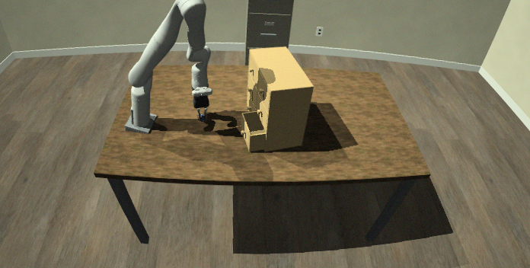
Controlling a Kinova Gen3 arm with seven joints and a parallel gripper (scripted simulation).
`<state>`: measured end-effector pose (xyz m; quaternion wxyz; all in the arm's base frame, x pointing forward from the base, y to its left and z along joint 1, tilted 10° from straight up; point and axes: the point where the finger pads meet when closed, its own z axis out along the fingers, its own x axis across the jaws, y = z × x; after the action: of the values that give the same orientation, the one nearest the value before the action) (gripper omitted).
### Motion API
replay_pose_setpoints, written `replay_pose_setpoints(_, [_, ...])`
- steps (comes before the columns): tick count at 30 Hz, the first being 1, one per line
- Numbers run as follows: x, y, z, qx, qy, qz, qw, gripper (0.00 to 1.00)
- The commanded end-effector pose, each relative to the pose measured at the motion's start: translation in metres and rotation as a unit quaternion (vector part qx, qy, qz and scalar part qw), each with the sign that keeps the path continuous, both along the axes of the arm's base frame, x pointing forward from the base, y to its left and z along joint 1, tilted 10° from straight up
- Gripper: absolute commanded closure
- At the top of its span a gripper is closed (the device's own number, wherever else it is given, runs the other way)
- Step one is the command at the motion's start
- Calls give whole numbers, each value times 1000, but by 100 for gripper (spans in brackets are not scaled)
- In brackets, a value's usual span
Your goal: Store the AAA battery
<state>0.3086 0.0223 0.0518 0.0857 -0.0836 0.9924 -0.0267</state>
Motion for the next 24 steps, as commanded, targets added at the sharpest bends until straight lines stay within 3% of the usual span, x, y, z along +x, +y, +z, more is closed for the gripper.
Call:
replay_pose_setpoints(1, [0, 0, 0, 0, -1, 0, 1000, 46])
replay_pose_setpoints(11, [0, 0, 0, 0, -1, 0, 1000, 46])
replay_pose_setpoints(12, [0, 0, 0, 0, -1, 0, 1000, 76])
replay_pose_setpoints(24, [0, 0, 0, 0, -1, 0, 1000, 76])
